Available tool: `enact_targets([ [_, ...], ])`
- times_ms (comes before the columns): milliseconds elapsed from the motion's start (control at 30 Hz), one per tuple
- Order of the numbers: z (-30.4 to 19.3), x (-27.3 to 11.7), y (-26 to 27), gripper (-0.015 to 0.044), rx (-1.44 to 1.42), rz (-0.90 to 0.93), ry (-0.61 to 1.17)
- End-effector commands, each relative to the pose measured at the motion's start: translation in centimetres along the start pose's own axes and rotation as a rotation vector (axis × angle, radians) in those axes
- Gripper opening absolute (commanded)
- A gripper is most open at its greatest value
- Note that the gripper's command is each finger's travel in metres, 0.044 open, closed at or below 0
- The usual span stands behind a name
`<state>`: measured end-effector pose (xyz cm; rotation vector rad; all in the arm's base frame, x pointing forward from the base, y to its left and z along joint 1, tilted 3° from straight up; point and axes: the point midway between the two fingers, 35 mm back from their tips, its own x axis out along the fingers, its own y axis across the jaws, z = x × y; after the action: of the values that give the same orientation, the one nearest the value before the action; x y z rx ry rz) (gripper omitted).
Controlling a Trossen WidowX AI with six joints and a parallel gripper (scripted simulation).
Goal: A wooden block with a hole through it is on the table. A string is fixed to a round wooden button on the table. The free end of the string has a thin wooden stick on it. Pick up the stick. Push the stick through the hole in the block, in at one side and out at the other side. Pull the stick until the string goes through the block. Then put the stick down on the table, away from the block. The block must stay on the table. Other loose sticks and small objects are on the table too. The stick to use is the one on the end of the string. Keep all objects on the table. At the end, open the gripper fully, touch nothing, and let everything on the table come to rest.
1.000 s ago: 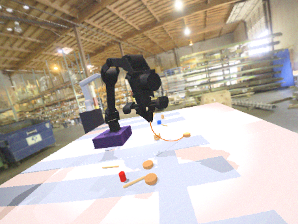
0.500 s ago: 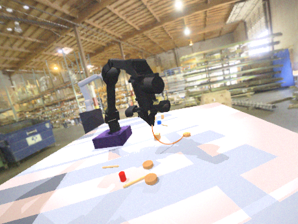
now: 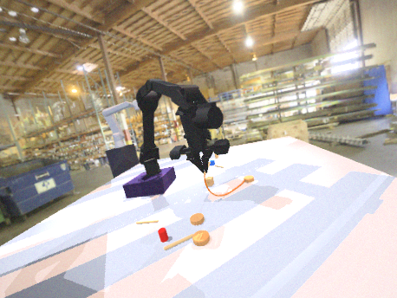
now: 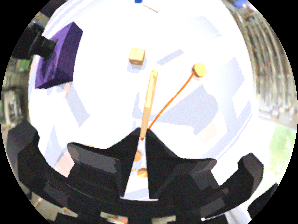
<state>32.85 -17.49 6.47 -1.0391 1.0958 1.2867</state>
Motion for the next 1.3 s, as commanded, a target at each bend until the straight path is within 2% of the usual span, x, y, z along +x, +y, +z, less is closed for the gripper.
enact_targets([
  [0, 0.0, 0.5, 0.0, 0.0, 0.004, 0.0, 0.028],
  [967, 0.3, 4.2, -0.3, 0.0, 0.022, -0.019, 0.186],
  [1267, -0.4, 4.2, -0.4, 0.0, 0.022, -0.02, 0.19],
])
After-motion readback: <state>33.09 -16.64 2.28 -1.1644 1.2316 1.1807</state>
